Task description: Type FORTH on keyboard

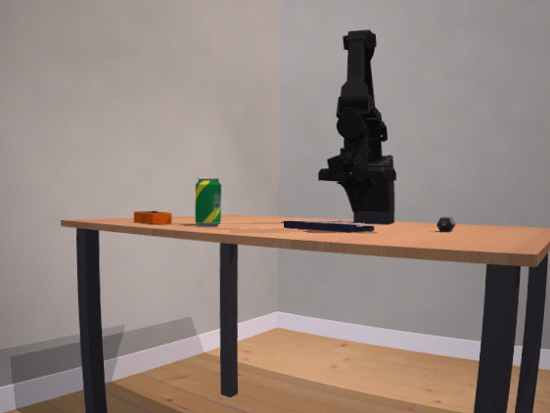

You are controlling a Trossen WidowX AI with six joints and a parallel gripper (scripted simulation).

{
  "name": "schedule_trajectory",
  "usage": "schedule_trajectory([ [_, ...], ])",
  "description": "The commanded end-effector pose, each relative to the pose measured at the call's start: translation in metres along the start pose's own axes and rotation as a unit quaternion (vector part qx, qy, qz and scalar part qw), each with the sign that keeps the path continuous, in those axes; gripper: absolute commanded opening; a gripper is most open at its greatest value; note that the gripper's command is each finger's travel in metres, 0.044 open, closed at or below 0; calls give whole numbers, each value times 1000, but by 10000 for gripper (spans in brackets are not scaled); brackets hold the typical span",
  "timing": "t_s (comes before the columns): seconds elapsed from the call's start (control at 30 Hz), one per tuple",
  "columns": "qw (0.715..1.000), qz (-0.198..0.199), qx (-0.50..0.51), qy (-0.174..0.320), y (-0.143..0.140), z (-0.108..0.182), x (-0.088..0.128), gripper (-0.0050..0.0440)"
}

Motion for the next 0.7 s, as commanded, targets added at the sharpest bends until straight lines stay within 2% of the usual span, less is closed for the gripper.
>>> schedule_trajectory([
  [0.0,1000,-4,-1,-16,1,-3,13,-50],
  [0.1,1000,-6,0,-14,-8,7,8,-50],
  [0.33,1000,-4,1,-10,-37,55,5,-50],
  [0.67,1000,-3,1,-10,-39,58,4,-50],
])
Point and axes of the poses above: the point midway between the two fingers, 35 mm back from their tips, its own x axis back along the fingers, its own y axis across the jaws, z = x × y, the point moved 9 cm from there along x, back along the fingers, and after that the axes turned 11 degrees about x, right-handed, at the moved point
